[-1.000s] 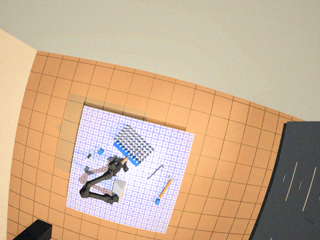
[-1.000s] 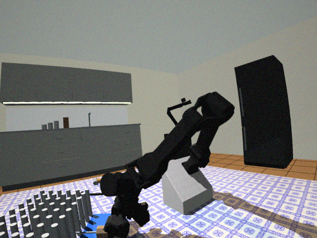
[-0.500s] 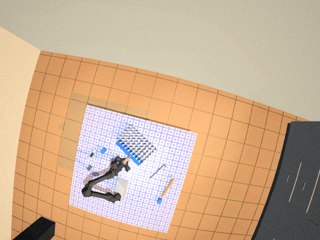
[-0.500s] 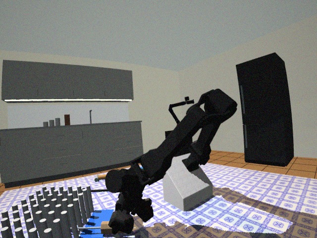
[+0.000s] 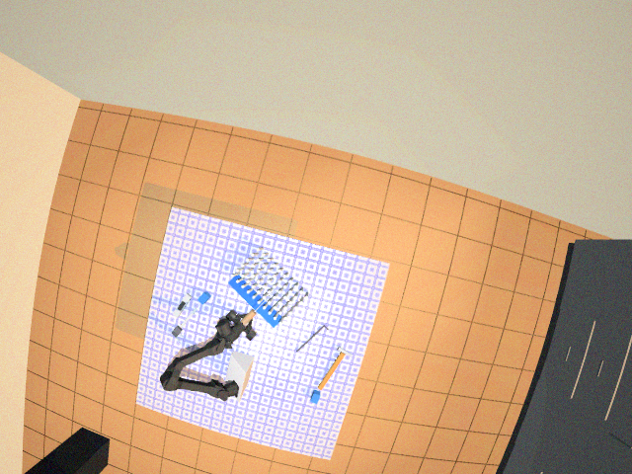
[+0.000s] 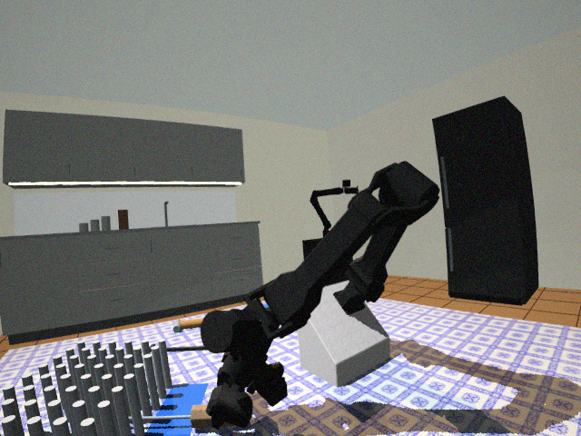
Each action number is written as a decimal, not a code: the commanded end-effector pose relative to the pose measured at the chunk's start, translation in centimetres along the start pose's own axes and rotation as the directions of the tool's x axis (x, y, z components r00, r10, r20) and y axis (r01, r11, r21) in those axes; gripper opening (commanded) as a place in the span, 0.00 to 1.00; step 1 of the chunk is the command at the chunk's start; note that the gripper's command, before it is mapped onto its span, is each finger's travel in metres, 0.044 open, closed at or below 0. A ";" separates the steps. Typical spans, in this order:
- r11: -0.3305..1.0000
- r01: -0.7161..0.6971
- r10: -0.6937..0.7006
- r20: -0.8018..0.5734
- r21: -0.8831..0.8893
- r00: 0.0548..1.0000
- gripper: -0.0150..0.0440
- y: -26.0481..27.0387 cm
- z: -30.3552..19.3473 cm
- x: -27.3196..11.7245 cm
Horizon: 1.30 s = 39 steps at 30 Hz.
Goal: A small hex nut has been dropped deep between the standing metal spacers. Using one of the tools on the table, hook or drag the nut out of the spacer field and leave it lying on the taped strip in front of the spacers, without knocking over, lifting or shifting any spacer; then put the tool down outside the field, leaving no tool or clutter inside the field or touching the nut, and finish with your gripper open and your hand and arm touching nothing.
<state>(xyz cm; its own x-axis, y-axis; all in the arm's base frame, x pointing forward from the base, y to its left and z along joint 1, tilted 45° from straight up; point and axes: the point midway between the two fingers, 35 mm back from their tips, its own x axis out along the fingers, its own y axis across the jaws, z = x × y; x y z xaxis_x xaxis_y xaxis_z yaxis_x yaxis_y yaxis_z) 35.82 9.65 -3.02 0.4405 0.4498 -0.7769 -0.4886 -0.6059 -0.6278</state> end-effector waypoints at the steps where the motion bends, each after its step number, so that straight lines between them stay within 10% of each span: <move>1: 1.000 -0.002 0.002 -0.004 0.003 1.000 0.25 0.1 0.2 -0.2; 39: 1.000 -0.003 0.003 -0.002 0.004 1.000 0.25 0.1 2.5 -1.4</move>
<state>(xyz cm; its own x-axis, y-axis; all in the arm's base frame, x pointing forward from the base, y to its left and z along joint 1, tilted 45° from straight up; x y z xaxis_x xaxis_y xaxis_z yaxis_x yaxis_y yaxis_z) 33.49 10.62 -2.15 0.4388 0.4506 -0.7774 -0.4896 -0.6055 -0.6274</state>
